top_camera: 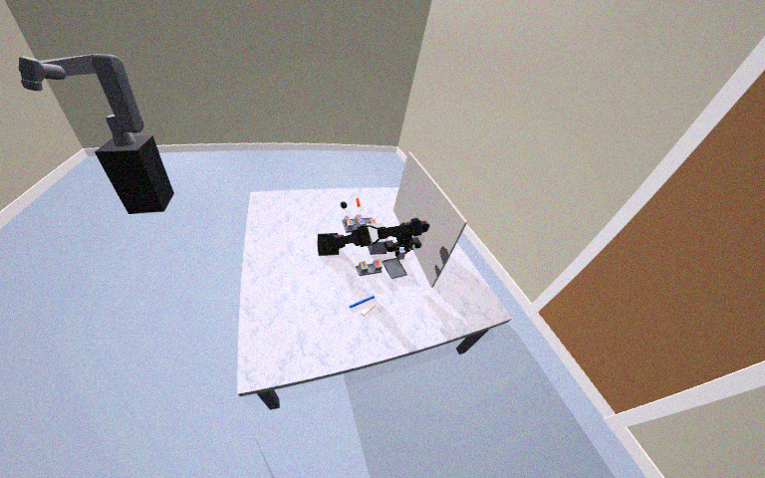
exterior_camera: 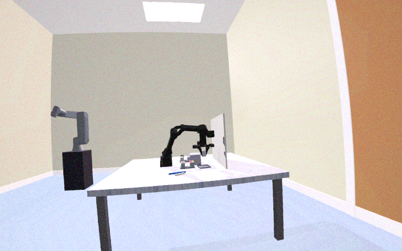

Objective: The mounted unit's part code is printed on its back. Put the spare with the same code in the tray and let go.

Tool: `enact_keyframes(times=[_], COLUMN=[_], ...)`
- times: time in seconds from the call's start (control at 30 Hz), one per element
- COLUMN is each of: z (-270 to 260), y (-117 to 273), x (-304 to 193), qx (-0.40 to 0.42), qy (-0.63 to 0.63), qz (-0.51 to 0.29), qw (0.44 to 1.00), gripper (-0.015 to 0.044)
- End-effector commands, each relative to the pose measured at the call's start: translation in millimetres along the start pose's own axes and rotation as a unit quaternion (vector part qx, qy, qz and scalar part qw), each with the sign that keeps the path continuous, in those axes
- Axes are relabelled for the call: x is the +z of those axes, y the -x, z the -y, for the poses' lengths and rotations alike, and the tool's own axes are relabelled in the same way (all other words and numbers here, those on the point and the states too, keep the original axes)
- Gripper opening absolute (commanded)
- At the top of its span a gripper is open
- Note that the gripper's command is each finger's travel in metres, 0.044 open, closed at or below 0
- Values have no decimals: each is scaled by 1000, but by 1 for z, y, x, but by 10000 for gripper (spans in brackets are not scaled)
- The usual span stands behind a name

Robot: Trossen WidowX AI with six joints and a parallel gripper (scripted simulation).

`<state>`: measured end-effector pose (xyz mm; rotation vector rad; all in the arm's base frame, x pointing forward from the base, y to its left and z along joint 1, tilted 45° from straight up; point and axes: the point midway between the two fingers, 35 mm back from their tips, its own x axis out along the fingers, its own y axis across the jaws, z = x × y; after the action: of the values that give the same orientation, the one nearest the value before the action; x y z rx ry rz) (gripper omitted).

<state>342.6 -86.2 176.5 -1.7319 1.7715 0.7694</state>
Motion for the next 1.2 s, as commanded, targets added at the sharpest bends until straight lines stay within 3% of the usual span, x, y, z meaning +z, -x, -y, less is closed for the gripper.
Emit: enact_keyframes(times=[0.0, 1.17], z=[-1, -1], y=[-6, -31], x=[-1, -1], qx=[3, 3], qy=[2, 2], qz=[-3, -3], qw=[1000, 1000], gripper=[0, 0])
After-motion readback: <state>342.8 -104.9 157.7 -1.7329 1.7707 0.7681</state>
